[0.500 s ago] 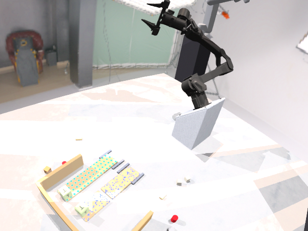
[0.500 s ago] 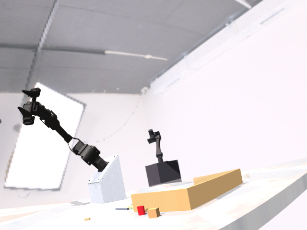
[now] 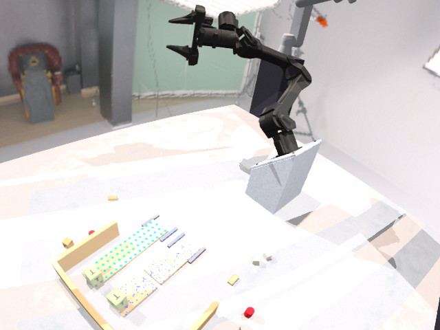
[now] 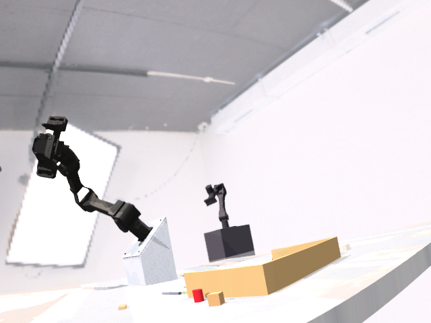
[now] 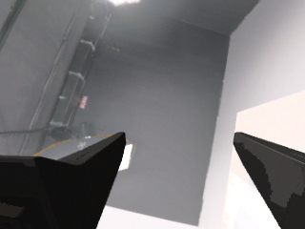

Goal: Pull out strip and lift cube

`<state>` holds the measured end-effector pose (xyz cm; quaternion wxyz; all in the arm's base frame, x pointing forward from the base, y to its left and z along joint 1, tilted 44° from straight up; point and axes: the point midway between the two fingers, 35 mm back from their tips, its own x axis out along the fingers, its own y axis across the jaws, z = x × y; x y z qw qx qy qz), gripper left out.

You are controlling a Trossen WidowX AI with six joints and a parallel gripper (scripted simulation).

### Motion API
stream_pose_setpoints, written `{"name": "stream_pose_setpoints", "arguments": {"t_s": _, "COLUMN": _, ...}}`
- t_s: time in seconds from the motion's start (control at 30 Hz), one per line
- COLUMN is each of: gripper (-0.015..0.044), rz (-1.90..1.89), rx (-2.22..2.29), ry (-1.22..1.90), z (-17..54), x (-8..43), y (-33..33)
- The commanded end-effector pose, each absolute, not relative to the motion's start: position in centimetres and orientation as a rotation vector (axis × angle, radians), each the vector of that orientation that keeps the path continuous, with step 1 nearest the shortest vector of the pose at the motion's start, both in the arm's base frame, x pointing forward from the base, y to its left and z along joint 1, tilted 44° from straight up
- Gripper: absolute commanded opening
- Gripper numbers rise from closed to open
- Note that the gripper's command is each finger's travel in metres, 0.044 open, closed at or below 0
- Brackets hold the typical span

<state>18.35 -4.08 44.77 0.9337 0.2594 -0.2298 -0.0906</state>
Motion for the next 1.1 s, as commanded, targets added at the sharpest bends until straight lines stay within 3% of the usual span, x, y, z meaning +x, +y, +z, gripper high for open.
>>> {"name": "stream_pose_setpoints", "arguments": {"t_s": 0.0, "gripper": 0.04, "rz": -0.217, "rx": 0.433, "ry": -0.307, "z": 40.3, "x": 24.1, "y": -2.7}}
{"name": "stream_pose_setpoints", "arguments": {"t_s": 0.23, "gripper": 0.04, "rz": -0.234, "rx": 0.225, "ry": -0.072, "z": 32.1, "x": 30.7, "y": 0.6}}
{"name": "stream_pose_setpoints", "arguments": {"t_s": 0.47, "gripper": 0.04, "rz": -0.223, "rx": -0.062, "ry": 0.15, "z": 22.3, "x": 34.2, "y": 4.3}}
{"name": "stream_pose_setpoints", "arguments": {"t_s": 0.87, "gripper": 0.04, "rz": -0.106, "rx": -0.703, "ry": 0.492, "z": 4.7, "x": 31.4, "y": 8.2}}
{"name": "stream_pose_setpoints", "arguments": {"t_s": 1.07, "gripper": 0.04, "rz": -0.085, "rx": -0.787, "ry": 0.522, "z": 3.1, "x": 30.5, "y": 8.3}}
